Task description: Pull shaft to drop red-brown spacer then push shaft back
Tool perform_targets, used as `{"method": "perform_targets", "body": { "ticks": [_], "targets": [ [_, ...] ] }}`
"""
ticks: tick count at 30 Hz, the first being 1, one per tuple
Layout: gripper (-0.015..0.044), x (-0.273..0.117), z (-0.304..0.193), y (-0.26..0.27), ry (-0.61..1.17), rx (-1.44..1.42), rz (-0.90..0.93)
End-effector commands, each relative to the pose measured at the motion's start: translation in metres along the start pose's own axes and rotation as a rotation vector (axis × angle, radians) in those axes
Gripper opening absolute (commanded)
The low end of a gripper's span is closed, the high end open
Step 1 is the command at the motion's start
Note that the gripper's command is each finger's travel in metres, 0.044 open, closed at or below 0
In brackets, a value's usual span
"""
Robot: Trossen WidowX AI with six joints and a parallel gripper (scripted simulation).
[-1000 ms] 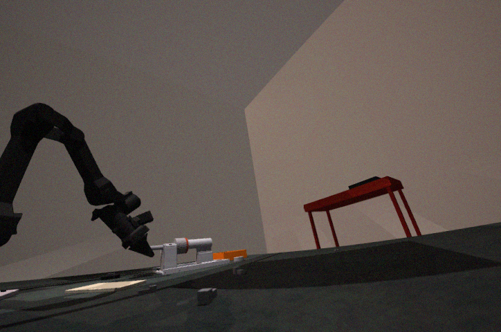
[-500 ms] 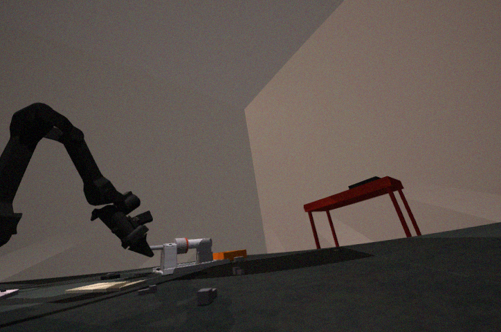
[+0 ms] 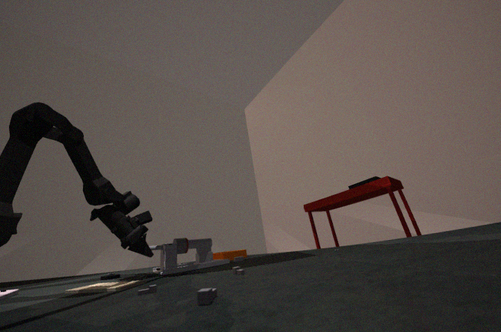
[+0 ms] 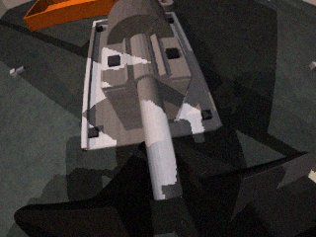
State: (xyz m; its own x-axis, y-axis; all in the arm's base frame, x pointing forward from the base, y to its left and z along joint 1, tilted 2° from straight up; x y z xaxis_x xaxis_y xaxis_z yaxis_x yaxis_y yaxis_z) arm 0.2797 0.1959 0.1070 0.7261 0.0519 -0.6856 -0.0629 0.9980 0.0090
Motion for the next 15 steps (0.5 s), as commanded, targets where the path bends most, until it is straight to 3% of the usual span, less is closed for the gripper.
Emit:
{"method": "perform_targets", "body": {
  "ticks": [1, 15],
  "targets": [
    [0.0, -0.0006, -0.0004, -0.0005, -0.001, 0.003, -0.003],
    [0.0, -0.0016, -0.0014, -0.0005, -0.001, 0.003, -0.003]
  ]
}}
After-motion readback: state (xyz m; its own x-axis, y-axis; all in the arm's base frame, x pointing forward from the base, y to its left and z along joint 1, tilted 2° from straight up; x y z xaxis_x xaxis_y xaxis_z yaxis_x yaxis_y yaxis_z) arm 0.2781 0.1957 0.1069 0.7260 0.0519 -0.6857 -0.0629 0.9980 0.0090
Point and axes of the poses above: the point midway between the two fingers, 35 mm back from their tips, its own x axis out along the fingers, its own y axis across the jaws, z = x × y, the point moved 4 cm from there along -x, back along the fingers, and after that the axes turned 2 degrees about x, right-handed, at the moved point
